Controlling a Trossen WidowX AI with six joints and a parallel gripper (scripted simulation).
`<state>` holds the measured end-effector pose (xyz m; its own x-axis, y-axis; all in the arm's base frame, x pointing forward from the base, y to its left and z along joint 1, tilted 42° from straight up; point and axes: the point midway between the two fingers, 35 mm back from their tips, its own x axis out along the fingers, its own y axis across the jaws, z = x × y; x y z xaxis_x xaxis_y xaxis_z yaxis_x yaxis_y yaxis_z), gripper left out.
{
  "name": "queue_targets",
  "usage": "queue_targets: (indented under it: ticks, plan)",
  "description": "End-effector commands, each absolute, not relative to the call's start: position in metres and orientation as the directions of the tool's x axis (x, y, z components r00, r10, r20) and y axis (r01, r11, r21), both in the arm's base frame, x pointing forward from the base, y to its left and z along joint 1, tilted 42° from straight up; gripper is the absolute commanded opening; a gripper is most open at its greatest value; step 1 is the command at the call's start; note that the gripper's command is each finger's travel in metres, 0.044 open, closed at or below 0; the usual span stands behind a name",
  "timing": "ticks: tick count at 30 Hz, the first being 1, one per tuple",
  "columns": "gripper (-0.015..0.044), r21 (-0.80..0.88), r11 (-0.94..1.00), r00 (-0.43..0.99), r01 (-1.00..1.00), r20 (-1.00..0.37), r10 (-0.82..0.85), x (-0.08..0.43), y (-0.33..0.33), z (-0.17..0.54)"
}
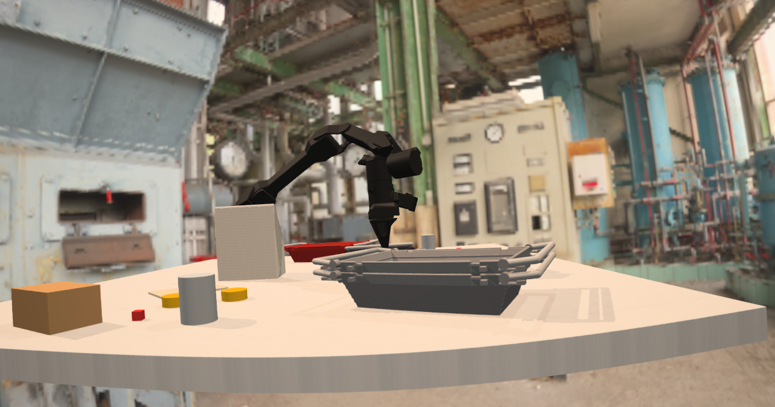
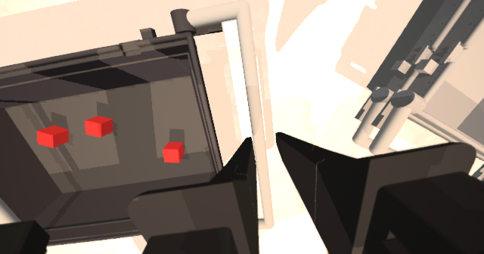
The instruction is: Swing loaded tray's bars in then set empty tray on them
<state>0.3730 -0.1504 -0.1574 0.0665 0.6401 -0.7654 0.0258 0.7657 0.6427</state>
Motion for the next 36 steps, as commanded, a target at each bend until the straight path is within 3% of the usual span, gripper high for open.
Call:
queue_targets:
  ticks: [1,20,36]
  plan:
    - [0.0089,0.658,0.752,0.047,0.04,-0.753,0.656,0.368,-0.129,-0.178]
    - [0.0089,0.659,0.751,0.047,0.04,-0.752,0.657,0.367,-0.127,-0.137]
    - [0.0089,0.662,0.748,0.046,0.041,-0.749,0.661,0.37,-0.078,-0.121]
